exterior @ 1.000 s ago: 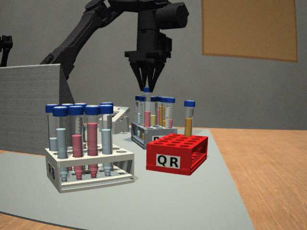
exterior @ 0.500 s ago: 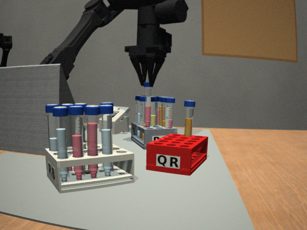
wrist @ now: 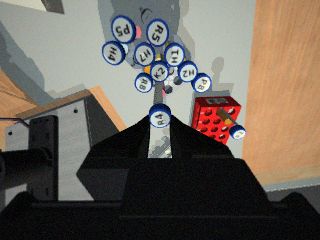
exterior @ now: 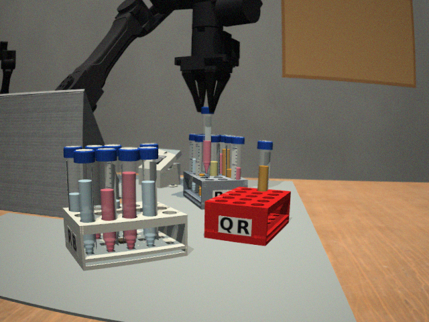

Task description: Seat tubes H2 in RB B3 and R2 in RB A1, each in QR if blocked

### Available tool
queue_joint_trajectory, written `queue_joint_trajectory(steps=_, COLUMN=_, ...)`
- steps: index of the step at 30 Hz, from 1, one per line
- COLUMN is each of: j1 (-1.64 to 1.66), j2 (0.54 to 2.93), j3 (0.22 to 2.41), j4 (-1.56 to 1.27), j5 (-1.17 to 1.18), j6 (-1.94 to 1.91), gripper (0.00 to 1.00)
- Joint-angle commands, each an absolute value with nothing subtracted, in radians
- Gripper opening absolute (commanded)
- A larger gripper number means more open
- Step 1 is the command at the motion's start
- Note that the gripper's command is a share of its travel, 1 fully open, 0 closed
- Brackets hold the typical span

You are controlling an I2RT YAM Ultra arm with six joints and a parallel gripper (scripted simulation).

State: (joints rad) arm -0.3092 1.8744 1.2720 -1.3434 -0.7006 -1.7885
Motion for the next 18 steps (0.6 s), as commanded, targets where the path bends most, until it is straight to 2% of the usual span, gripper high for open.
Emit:
queue_joint_trajectory(steps=1, j1=-0.339, j2=1.879, j3=1.304, j4=-1.385, j5=-0.691, j6=-1.809, gripper=0.00)
queue_joint_trajectory(steps=13, j1=-0.360, j2=1.884, j3=1.339, j4=-1.431, j5=-0.683, j6=-1.834, gripper=0.00)
queue_joint_trajectory(steps=18, j1=-0.376, j2=1.853, j3=1.276, j4=-1.430, j5=-0.675, j6=-1.854, gripper=0.00)
